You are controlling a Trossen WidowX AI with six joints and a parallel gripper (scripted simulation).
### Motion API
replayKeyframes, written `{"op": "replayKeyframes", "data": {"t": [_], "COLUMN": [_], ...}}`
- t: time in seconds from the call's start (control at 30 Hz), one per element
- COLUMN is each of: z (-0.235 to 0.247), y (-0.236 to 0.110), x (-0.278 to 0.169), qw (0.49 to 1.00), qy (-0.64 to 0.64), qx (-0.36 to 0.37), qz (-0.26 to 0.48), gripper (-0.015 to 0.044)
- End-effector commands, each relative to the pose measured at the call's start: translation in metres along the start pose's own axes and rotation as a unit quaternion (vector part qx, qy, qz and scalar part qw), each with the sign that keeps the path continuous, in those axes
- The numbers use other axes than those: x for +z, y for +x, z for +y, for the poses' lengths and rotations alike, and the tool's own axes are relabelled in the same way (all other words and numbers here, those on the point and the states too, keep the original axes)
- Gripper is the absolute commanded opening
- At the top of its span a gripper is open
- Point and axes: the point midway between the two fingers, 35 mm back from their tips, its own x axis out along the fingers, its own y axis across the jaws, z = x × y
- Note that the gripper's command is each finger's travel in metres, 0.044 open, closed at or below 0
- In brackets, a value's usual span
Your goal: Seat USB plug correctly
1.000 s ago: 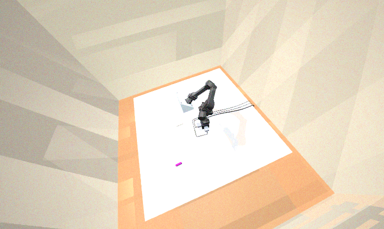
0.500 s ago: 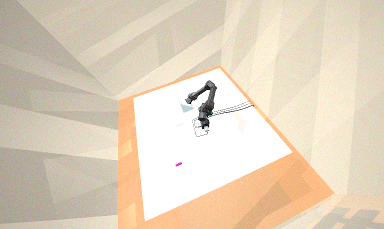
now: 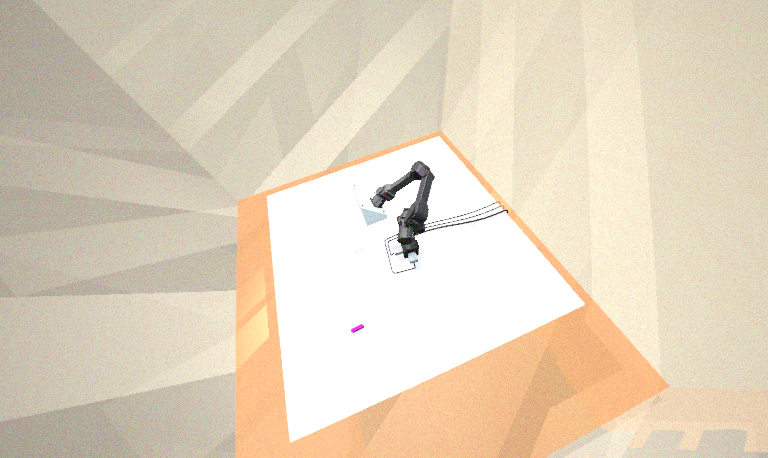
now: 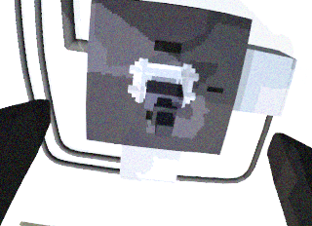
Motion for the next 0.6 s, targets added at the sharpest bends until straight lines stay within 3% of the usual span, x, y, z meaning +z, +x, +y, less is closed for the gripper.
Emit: {"op": "replayKeyframes", "data": {"t": [0.0, 0.07, 0.57], "z": [0.0003, 0.0004, 0.0001], "y": [0.0039, 0.0046, 0.0027], "x": [0.0001, 0.0001, 0.0001], "qw": [1.000, 1.000, 1.000], "qy": [0.003, 0.003, 0.000], "qx": [-0.002, -0.002, 0.000], "qz": [-0.003, -0.003, 0.000], "gripper": [0.0440, 0.0440, 0.0046]}}
